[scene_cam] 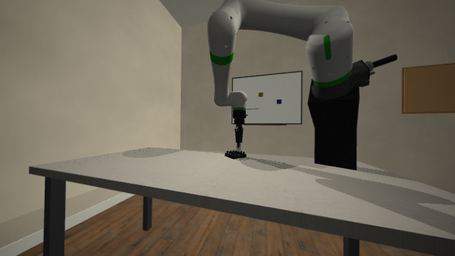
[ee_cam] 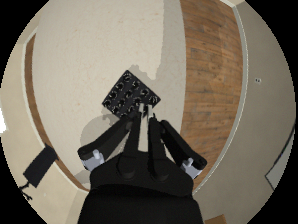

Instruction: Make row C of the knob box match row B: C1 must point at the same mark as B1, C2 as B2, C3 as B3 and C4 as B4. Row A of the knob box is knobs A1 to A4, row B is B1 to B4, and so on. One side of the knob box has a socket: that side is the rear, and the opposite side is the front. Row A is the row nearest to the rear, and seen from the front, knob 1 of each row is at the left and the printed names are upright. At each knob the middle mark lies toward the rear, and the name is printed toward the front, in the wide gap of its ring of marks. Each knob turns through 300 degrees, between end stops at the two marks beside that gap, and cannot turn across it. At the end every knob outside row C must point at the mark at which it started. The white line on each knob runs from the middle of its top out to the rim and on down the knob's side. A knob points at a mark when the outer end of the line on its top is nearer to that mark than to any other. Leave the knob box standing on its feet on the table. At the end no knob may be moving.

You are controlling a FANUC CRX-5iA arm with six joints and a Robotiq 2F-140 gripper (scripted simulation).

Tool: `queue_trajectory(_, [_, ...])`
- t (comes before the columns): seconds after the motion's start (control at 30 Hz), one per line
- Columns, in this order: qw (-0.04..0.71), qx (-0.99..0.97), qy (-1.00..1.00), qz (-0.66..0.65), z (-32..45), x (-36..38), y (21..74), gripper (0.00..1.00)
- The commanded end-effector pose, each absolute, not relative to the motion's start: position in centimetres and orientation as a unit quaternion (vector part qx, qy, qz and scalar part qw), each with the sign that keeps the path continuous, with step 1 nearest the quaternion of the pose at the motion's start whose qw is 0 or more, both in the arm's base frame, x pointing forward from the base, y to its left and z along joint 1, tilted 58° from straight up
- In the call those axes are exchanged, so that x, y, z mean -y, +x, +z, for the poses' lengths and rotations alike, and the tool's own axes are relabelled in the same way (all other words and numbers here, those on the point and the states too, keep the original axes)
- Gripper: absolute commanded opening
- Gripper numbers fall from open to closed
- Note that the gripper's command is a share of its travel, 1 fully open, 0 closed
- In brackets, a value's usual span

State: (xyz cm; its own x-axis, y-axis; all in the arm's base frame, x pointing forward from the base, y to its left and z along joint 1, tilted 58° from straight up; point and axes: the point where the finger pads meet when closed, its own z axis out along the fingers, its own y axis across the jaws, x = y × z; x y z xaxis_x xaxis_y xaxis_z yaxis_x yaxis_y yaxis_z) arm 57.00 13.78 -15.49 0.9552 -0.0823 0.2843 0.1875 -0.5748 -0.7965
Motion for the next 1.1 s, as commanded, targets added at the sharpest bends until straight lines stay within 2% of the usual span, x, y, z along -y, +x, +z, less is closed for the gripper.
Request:
queue_trajectory(0.0, [0.452, 0.076, -0.872, -0.173, -15.5, -13.75, 57.0, 0.05])
queue_trajectory(0.6, [0.41, 0.245, -0.84, -0.258, -15.5, -13.75, 57.0, 0.05])
queue_trajectory(1.07, [0.39, 0.304, -0.821, -0.286, -15.5, -13.75, 57.0, 0.05])
